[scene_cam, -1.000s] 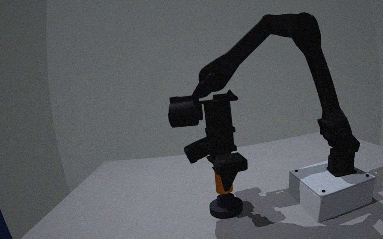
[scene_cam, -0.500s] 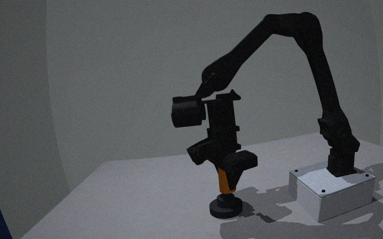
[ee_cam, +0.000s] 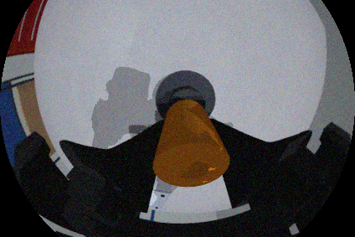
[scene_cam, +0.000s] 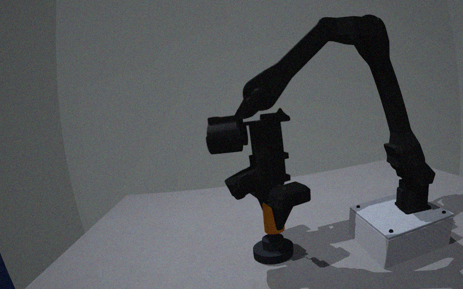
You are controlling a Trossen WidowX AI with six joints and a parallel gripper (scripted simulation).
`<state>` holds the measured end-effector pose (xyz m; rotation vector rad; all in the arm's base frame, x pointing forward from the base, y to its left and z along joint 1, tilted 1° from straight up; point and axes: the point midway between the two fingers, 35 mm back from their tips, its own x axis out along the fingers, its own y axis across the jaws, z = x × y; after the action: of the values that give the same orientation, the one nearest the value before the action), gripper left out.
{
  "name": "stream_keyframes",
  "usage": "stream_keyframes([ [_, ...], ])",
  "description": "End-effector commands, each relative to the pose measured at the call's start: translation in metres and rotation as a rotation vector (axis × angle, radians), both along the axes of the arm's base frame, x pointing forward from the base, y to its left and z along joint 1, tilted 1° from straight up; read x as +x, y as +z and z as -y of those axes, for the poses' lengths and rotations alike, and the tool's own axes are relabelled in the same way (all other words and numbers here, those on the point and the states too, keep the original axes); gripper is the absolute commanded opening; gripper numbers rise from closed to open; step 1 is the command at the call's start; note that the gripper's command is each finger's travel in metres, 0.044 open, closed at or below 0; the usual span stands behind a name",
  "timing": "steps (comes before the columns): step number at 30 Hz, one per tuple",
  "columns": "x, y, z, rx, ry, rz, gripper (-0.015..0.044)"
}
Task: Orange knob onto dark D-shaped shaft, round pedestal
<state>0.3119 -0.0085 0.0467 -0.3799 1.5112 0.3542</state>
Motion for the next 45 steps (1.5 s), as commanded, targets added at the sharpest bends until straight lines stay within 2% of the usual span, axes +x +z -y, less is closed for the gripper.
stream_keyframes([
  [1,0.0041,0.0031,-0.0007,0.002,0.005,0.01,0.0],
  [41,0.0051,0.0039,-0.0018,0.002,0.005,0.01,0.0],
  [45,0.0052,0.004,-0.0017,-0.001,0.091,0.009,0.0],
])
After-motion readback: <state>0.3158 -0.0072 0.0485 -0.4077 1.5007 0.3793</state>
